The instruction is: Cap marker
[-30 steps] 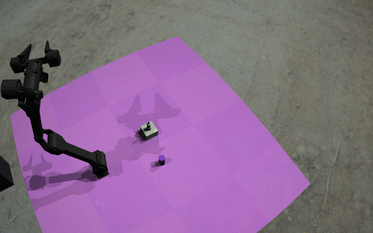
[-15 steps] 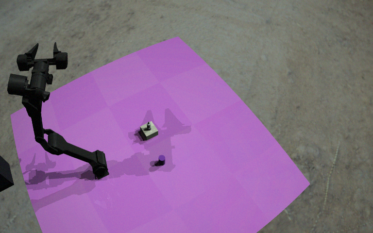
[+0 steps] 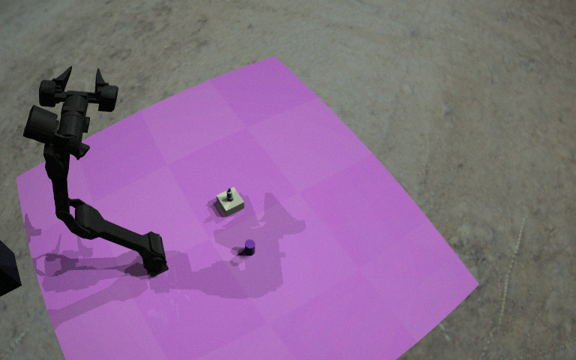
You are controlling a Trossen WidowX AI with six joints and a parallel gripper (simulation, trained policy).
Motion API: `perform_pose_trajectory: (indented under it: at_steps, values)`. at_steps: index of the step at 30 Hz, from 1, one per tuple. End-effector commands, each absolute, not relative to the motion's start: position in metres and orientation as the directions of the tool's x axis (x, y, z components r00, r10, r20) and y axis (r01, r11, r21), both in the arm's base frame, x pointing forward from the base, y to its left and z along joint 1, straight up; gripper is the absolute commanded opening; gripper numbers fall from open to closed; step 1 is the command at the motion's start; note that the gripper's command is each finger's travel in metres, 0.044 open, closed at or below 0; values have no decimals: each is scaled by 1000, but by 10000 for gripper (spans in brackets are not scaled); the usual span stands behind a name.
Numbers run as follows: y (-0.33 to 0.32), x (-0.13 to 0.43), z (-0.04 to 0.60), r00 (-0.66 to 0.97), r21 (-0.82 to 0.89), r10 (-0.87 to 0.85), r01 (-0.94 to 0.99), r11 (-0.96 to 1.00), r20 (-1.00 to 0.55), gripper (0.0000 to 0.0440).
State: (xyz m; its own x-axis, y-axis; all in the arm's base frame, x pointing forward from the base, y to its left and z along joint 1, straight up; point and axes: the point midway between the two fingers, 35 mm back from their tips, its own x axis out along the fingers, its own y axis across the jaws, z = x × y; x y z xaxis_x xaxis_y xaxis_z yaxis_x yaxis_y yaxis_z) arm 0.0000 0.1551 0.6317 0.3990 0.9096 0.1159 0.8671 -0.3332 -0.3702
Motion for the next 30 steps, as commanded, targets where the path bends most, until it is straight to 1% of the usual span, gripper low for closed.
perform_pose_trajectory:
  at_steps: [1,22,30]
  values:
    - [153,7,628,398,-398,912,857,-328,105,329]
    - [140,49,605,412,-588,909,750,-302,59,328]
    - [136,66,594,421,-655,906,695,-295,38,321]
